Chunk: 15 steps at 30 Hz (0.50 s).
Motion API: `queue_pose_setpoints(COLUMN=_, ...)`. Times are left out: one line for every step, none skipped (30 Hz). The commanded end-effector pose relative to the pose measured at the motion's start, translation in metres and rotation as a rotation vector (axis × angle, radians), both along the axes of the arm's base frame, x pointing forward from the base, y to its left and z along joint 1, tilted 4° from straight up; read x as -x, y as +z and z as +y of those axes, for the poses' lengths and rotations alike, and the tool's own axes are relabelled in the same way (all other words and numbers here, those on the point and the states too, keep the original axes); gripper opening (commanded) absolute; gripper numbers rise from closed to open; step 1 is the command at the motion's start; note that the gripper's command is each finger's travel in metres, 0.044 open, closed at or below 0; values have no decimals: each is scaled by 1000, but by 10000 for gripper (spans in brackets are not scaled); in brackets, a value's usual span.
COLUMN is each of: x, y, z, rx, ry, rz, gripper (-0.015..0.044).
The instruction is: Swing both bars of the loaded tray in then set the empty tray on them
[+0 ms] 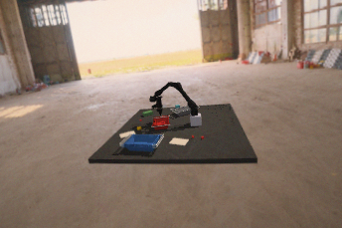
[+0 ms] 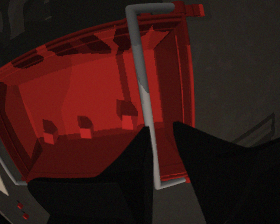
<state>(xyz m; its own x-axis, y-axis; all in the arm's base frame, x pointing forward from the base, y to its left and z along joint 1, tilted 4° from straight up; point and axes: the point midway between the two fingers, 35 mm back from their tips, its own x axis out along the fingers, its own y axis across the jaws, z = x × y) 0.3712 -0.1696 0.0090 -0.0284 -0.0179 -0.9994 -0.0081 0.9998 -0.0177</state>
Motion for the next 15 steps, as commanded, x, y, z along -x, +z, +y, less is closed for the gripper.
queue_pose_setpoints(x=0, y=-1, z=0, rx=0, ry=0, rz=1, gripper=81)
queue_pose_setpoints(x=0, y=-1, z=0, rx=0, ry=0, rz=1, gripper=81)
queue_pose_setpoints(x=0, y=-1, z=0, rx=0, ry=0, rz=1, gripper=81)
queue_pose_setpoints(x=0, y=-1, z=0, rx=0, ry=0, rz=1, gripper=81)
queue_pose_setpoints(x=0, y=-1, z=0, rx=0, ry=0, rz=1, gripper=81)
queue_pose_setpoints(x=0, y=-1, z=0, rx=0, ry=0, rz=1, gripper=81)
queue_pose_setpoints(x=0, y=-1, z=0, rx=0, ry=0, rz=1, gripper=81)
queue_pose_setpoints(x=0, y=-1, z=0, rx=0, ry=0, rz=1, gripper=81)
queue_pose_setpoints(x=0, y=-1, z=0, rx=0, ry=0, rz=1, gripper=81)
queue_pose_setpoints(x=0, y=-1, z=0, rx=0, ry=0, rz=1, gripper=81)
queue_pose_setpoints(x=0, y=-1, z=0, rx=0, ry=0, rz=1, gripper=81)
queue_pose_setpoints(x=0, y=-1, z=0, rx=0, ry=0, rz=1, gripper=81)
queue_pose_setpoints(x=-1, y=1, z=0, rx=0, ry=0, rz=1, gripper=81)
queue_pose_setpoints(x=-2, y=5, z=-1, rx=0, ry=0, rz=1, gripper=81)
queue_pose_setpoints(x=-3, y=11, z=-1, rx=0, ry=0, rz=1, gripper=81)
